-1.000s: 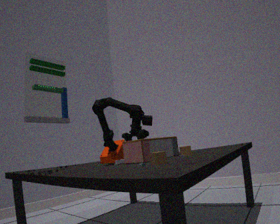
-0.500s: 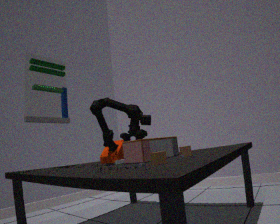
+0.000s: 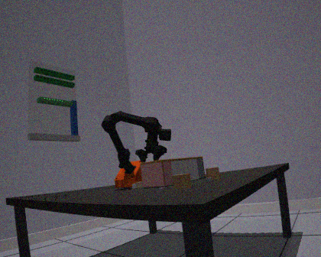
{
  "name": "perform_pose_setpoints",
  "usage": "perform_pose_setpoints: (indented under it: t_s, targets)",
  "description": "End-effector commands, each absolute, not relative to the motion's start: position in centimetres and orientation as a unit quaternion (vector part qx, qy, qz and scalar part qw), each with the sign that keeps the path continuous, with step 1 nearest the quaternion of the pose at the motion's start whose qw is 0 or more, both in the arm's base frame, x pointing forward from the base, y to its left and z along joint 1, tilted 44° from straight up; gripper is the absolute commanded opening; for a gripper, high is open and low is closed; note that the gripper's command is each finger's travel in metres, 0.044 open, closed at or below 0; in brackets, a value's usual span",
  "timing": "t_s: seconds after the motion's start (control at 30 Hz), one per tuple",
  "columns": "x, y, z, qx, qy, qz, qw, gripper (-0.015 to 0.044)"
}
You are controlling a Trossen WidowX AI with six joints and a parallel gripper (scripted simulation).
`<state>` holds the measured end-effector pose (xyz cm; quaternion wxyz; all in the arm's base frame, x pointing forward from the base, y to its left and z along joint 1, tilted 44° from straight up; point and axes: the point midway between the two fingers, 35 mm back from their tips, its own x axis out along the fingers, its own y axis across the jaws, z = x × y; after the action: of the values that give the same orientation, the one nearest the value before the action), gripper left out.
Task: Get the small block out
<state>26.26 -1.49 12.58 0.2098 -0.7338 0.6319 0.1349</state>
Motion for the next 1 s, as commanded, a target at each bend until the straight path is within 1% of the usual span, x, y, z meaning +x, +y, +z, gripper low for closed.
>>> perform_pose_setpoints:
  t_s: [0.0,0.27,0.37,0.4,0.43,0.73,0.97]
  targets:
    - [25.9,1.0,15.0,-0.736,0.624,0.130,0.229,0.0400]
    - [25.8,1.3,15.1,-0.739,0.622,0.131,0.225,0.0400]
    - [24.8,1.2,15.1,-0.730,0.622,0.132,0.250,0.0321]
    - [24.6,1.0,15.3,-0.739,0.613,0.156,0.233,0.0295]
    - [24.5,0.9,15.5,-0.747,0.602,0.180,0.216,0.0285]
    - [23.3,-0.5,17.1,-0.813,0.458,0.359,0.034,0.0285]
    - [22.4,-1.4,18.4,-0.838,0.313,0.427,-0.131,0.0285]
